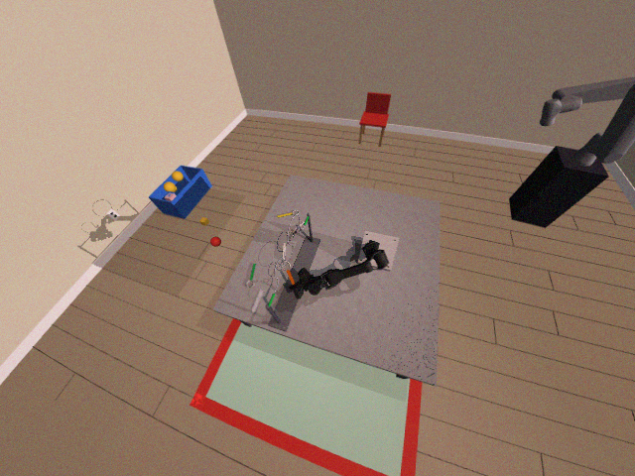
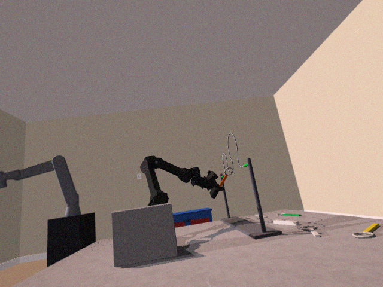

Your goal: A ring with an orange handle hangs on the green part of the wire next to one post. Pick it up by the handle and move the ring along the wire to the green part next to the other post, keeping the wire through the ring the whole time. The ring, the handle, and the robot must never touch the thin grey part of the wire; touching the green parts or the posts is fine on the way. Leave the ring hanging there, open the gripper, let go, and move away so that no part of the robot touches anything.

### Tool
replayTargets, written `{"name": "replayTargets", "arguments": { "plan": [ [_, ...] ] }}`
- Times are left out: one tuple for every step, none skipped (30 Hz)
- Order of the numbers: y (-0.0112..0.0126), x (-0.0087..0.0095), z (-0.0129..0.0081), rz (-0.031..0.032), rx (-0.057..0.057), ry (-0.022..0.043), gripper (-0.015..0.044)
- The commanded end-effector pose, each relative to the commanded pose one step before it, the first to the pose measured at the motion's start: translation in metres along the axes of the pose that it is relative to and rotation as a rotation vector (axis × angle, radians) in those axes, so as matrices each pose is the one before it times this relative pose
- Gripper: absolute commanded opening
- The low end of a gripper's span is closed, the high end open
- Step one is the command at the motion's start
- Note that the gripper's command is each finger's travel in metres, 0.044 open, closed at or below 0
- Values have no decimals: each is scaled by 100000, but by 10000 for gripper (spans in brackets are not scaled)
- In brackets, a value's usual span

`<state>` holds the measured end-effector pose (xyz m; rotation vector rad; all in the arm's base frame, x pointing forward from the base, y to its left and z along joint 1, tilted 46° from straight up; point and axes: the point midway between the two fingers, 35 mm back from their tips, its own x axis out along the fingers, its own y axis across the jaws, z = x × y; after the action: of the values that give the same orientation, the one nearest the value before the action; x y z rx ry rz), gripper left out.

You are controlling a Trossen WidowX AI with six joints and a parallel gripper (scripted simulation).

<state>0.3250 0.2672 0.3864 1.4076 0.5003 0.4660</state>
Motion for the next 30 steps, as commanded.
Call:
{"name": "replayTargets", "arguments": {
  "plan": [
    [-1484, 89, 3, -4600, -5807, -402, -150],
    [-190, 7, 0, -680, -1125, -41, -150],
    [-190, 7, -1, -678, -1121, -42, -150],
    [-190, 8, -2, -679, -1123, -43, -150],
    [-192, 8, -2, -687, -1137, -44, -150],
    [-193, 8, -1, -686, -1135, -45, -150],
    [-197, 7, 1, -697, -1155, -46, -150],
    [-205, 7, 1, -720, -1196, -48, -150],
    [-211, 8, 1, -740, -1232, -50, -150],
    [-209, 8, 0, -736, -1223, -51, -150],
    [-221, 9, 0, -774, -1293, -53, -150],
    [-223, 10, -1, -781, -1304, -55, -150],
    [-230, 11, -2, -802, -1343, -57, -150],
    [-230, 10, -1, -797, -1335, -58, -150],
    [-220, 8, 1, -757, -1262, -56, -150],
    [-212, 8, 2, -729, -1214, -54, -150],
    [-213, 8, 1, -729, -1215, -55, -150],
    [-212, 9, 0, -727, -1210, -56, -150],
    [-233, 10, 0, -793, -1329, -61, -150],
    [-218, 10, -1, -749, -1247, -59, -150],
    [-208, 10, -2, -714, -1187, -57, -150],
    [-202, 9, 1, -681, -1128, -55, -150],
    [-196, 8, 2, -654, -1080, -54, -150],
    [-200, 8, 2, -662, -1095, -55, -150],
    [-202, 8, 2, -668, -1104, -56, -150],
    [-228, 10, 2, -750, -1251, -62, -150],
    [-208, 10, 0, -689, -1139, -60, -150],
    [-198, 10, 0, -656, -1085, -57, -150],
    [-191, 9, 1, -625, -1028, -55, -150],
    [-184, 7, 4, -586, -957, -53, -150]
  ]
}}
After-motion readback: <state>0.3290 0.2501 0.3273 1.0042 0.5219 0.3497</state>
